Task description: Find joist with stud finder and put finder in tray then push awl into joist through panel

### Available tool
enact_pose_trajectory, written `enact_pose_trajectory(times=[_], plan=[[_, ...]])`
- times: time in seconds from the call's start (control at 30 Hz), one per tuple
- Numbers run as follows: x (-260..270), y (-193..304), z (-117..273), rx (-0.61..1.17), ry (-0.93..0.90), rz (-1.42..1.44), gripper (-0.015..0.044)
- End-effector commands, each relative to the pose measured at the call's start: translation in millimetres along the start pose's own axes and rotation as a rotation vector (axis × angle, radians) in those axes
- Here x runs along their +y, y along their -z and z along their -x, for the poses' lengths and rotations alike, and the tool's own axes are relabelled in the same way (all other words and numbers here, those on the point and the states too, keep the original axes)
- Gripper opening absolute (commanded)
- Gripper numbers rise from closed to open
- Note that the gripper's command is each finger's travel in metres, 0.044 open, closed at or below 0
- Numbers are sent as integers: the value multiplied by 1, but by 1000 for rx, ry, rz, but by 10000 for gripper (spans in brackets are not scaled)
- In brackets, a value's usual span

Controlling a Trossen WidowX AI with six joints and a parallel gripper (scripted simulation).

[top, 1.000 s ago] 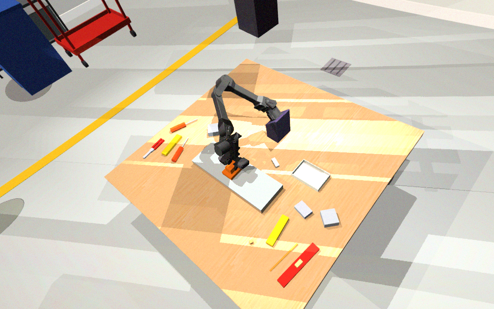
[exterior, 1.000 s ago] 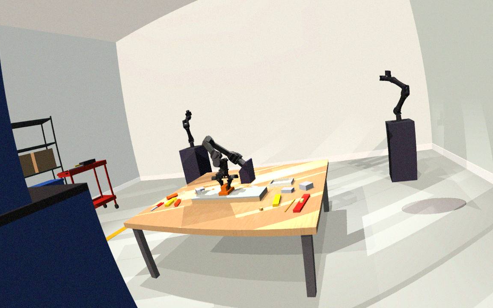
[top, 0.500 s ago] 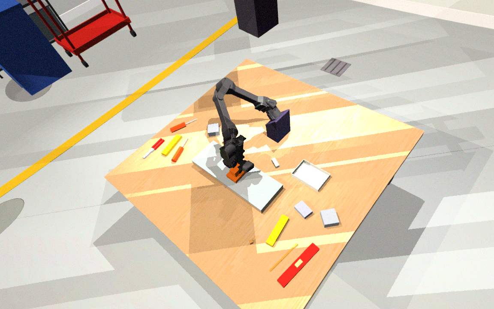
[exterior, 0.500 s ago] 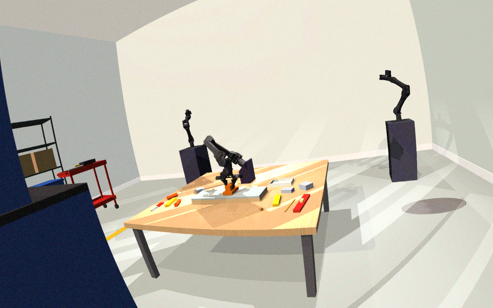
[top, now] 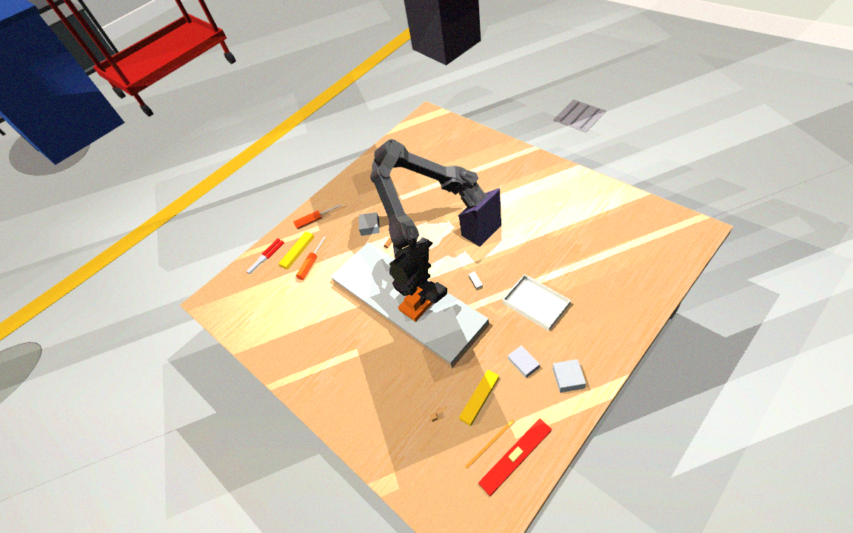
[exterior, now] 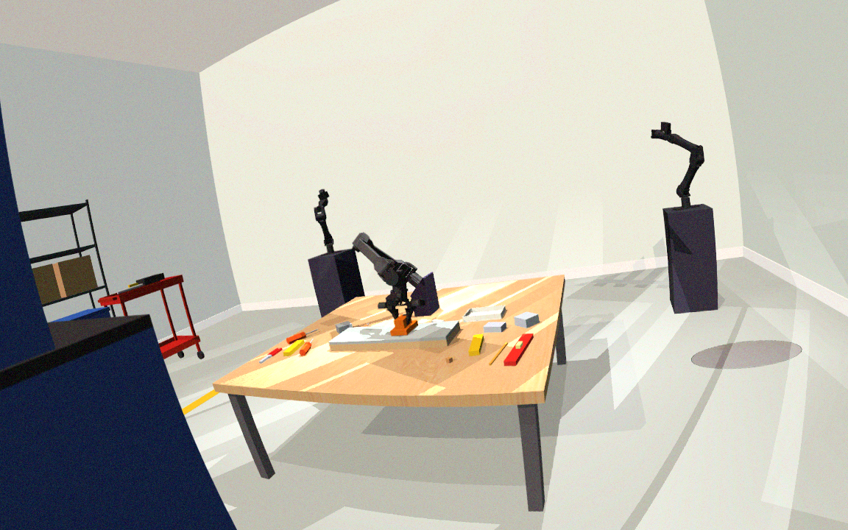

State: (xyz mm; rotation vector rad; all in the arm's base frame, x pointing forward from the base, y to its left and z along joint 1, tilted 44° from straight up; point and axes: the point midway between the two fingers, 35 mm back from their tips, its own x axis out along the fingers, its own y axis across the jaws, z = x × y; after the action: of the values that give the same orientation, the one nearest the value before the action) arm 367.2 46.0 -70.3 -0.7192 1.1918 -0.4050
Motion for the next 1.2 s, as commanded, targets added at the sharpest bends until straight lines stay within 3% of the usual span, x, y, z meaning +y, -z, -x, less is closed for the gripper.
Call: enact_pose_trajectory(times=[0.0,1.17], plan=[[9,0,0,1,0,-1,0],[86,0,1,0,-4,-3,0]])
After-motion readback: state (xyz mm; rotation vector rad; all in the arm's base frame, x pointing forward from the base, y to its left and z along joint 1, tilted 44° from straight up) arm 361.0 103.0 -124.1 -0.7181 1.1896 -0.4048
